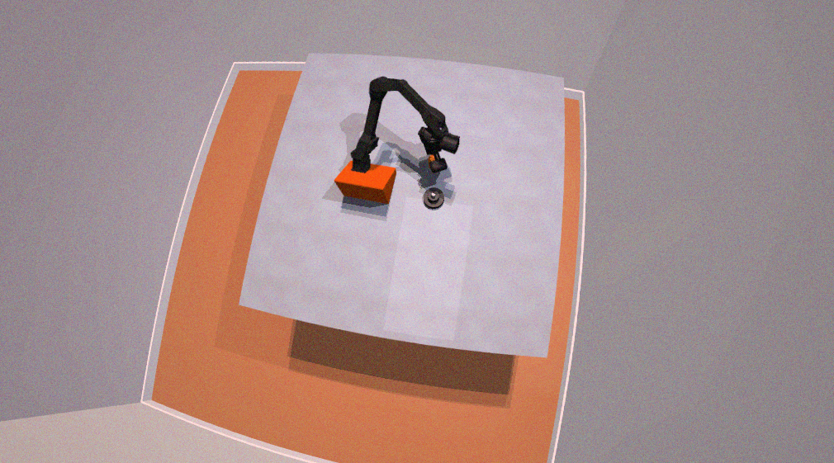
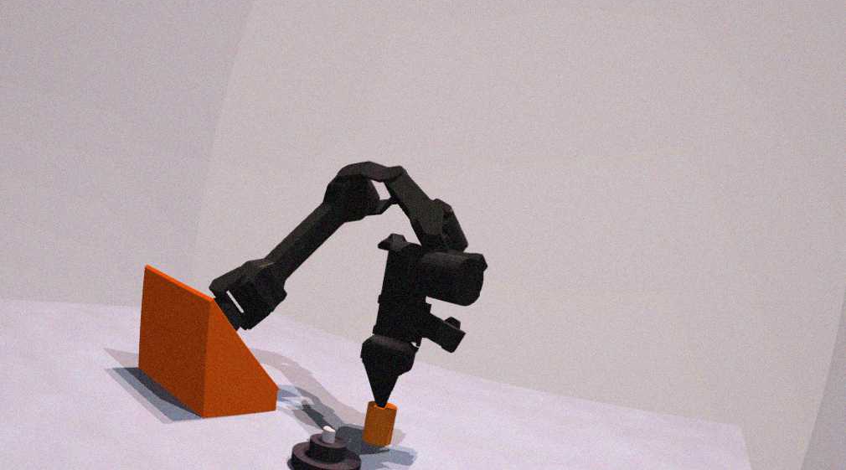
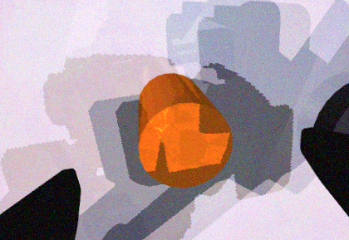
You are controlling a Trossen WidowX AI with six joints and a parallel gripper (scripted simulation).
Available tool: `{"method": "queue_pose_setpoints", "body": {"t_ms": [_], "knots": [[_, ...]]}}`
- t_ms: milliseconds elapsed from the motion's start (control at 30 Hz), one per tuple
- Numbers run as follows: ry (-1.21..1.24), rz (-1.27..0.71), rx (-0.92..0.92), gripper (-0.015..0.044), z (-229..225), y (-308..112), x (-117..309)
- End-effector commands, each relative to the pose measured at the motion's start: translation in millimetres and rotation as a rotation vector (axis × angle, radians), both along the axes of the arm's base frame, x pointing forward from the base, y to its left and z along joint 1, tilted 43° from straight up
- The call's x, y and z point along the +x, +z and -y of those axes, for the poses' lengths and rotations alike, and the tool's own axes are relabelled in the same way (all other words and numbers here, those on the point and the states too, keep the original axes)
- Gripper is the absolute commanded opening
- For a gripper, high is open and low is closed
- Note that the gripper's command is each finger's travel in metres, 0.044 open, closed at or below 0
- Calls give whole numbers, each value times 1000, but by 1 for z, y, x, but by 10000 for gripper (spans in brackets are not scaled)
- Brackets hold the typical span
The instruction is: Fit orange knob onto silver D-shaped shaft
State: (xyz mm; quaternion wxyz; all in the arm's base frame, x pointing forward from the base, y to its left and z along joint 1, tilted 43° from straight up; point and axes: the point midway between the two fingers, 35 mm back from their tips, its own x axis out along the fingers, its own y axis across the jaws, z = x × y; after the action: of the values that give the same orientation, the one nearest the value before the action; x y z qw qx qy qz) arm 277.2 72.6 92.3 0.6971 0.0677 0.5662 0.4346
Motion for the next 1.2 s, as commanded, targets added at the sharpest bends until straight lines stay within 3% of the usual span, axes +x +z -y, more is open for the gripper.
{"method": "queue_pose_setpoints", "body": {"t_ms": [0, 1167], "knots": [[-2, -8, -6, 440, -5, -7, -1], [-2, -6, 5, 440, -44, -46, -3]]}}
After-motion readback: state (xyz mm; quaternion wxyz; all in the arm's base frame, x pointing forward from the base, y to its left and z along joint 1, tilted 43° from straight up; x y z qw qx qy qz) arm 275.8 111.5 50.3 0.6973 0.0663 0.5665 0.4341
